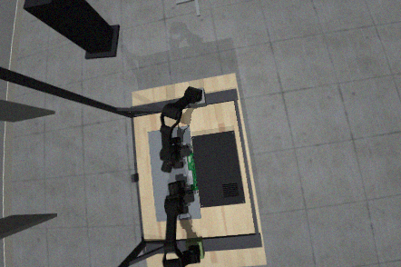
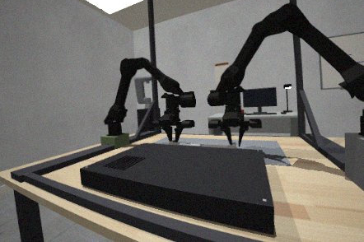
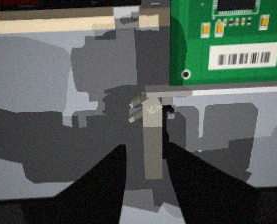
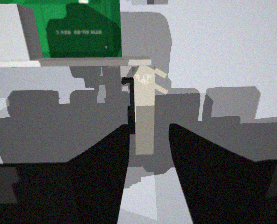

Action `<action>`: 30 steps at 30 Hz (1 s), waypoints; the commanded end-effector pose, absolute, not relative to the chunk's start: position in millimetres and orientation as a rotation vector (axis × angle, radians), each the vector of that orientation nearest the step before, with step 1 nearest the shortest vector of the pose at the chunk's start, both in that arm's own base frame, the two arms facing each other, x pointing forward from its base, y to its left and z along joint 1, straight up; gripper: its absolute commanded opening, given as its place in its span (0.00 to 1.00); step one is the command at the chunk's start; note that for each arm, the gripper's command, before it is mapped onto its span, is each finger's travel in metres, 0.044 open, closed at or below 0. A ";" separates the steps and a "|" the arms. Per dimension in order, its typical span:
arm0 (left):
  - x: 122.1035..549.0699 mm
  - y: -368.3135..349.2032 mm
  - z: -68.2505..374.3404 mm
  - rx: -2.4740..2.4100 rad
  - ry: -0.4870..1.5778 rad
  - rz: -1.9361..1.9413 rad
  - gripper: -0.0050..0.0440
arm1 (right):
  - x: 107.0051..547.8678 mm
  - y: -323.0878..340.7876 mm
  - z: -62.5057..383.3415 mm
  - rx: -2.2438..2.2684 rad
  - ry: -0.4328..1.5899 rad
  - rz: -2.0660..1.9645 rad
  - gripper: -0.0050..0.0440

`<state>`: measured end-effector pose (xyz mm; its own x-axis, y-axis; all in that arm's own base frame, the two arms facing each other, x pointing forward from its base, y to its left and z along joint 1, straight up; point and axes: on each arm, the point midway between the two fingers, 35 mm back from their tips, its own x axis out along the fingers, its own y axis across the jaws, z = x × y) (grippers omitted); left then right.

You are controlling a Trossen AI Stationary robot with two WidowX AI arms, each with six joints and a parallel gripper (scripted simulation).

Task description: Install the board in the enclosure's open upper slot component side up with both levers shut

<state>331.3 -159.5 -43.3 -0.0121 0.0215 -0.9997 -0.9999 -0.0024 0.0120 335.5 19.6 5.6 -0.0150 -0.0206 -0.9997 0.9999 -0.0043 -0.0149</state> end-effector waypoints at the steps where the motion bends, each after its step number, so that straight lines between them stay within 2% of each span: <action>1: 337.2 -160.4 -39.5 -1.210 1.185 1.214 0.33 | 340.4 18.7 11.3 1.215 1.181 -1.212 0.27; 3: 337.6 -160.6 -38.4 -1.213 1.184 1.211 0.25 | 339.5 18.7 11.5 1.215 1.181 -1.213 0.24; 6: 336.8 -160.4 -38.3 -1.211 1.185 1.213 0.24 | 339.9 18.5 11.8 1.214 1.179 -1.212 0.24; 16: 335.6 -160.7 -37.7 -1.211 1.187 1.212 0.10 | 339.3 18.3 15.5 1.218 1.171 -1.205 0.10; 30: 328.4 -162.2 -31.2 -1.030 1.294 1.002 0.12 | 330.2 17.0 15.1 1.027 1.284 -1.016 0.12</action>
<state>328.4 -159.4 -43.0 -0.0003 0.0172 -0.9999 -0.9863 0.1647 0.0031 331.8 19.4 6.3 0.0006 -0.0182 -0.9998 0.9865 0.1638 -0.0024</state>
